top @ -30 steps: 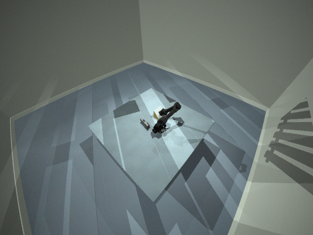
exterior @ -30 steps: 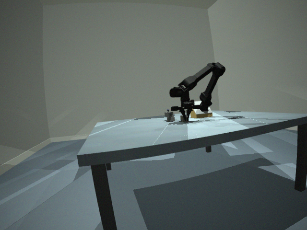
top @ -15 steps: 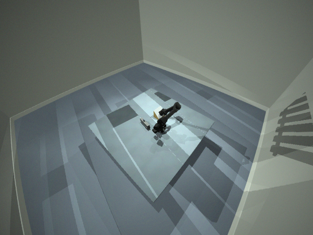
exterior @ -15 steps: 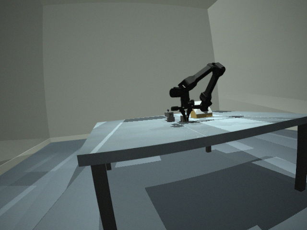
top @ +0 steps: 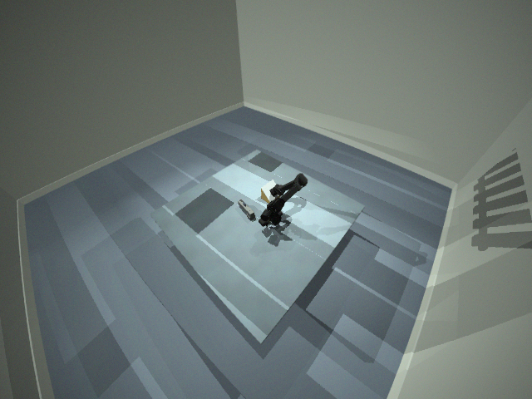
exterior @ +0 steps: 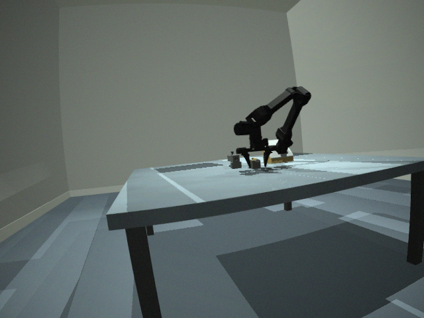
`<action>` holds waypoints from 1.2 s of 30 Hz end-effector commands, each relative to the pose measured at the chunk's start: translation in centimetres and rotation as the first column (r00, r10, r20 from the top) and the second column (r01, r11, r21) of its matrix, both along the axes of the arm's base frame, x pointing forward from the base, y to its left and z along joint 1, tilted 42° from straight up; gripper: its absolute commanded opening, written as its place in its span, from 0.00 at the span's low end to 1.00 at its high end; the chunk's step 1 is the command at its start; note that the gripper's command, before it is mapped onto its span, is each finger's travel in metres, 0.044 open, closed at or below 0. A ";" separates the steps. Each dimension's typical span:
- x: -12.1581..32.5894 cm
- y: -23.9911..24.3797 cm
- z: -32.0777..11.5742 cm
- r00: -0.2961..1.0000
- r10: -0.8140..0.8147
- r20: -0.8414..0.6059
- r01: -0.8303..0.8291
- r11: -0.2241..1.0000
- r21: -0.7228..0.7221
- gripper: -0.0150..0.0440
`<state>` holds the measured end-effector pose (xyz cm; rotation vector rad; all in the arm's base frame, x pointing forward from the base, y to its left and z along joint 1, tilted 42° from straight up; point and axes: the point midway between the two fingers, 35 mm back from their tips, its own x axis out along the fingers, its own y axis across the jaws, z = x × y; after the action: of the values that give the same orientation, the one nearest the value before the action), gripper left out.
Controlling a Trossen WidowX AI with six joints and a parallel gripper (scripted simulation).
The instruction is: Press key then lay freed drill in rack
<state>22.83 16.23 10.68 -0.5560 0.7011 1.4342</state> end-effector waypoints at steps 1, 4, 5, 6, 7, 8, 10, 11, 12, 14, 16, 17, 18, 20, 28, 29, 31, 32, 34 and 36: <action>0.0 -0.1 0.1 1.000 0.001 -0.001 -0.001 1.000 -0.005 1.00; 0.0 -1.0 1.0 1.000 0.009 -0.002 -0.009 1.000 -0.017 1.00; -0.1 -1.3 1.4 1.000 0.011 -0.003 -0.011 1.000 -0.020 1.00; -0.1 -1.7 1.8 1.000 0.013 -0.003 -0.013 1.000 -0.022 1.00; -0.1 -2.0 2.1 1.000 0.013 -0.003 -0.013 1.000 -0.023 1.00; -0.1 -2.3 2.4 1.000 0.013 -0.003 -0.014 1.000 -0.023 1.00; -0.1 -2.9 3.1 1.000 0.014 -0.003 -0.014 1.000 -0.024 1.00; 0.0 -3.3 3.4 1.000 0.014 -0.004 -0.014 1.000 -0.024 1.00; 0.0 -3.6 3.7 1.000 0.014 -0.004 -0.014 1.000 -0.024 1.00; 0.0 -4.2 4.4 1.000 0.013 -0.004 -0.014 1.000 -0.025 1.00; 0.1 -4.8 5.1 1.000 0.013 -0.004 -0.014 1.000 -0.025 1.00; 0.1 -5.1 5.4 1.000 0.013 -0.004 -0.014 1.000 -0.025 1.00; 0.1 -5.3 5.7 1.000 0.013 -0.004 -0.014 1.000 -0.025 1.00; 0.2 -4.9 5.2 1.000 0.008 0.000 -0.008 1.000 -0.029 1.00; 4.3 -5.5 11.0 0.950 -0.156 0.270 0.152 0.988 0.037 1.00; 4.7 -5.6 11.9 0.936 -0.178 0.304 0.170 0.984 0.053 1.00; 5.4 -5.8 13.9 0.903 -0.221 0.369 0.203 0.975 0.087 1.00; 5.7 -5.9 15.0 0.884 -0.242 0.400 0.217 0.970 0.106 1.00; 6.1 -6.1 17.2 0.843 -0.282 0.458 0.242 0.959 0.147 1.00; 6.4 -6.3 19.5 0.797 -0.322 0.511 0.260 0.947 0.191 1.00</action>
<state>28.99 10.24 26.93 -0.6845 0.3305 1.0268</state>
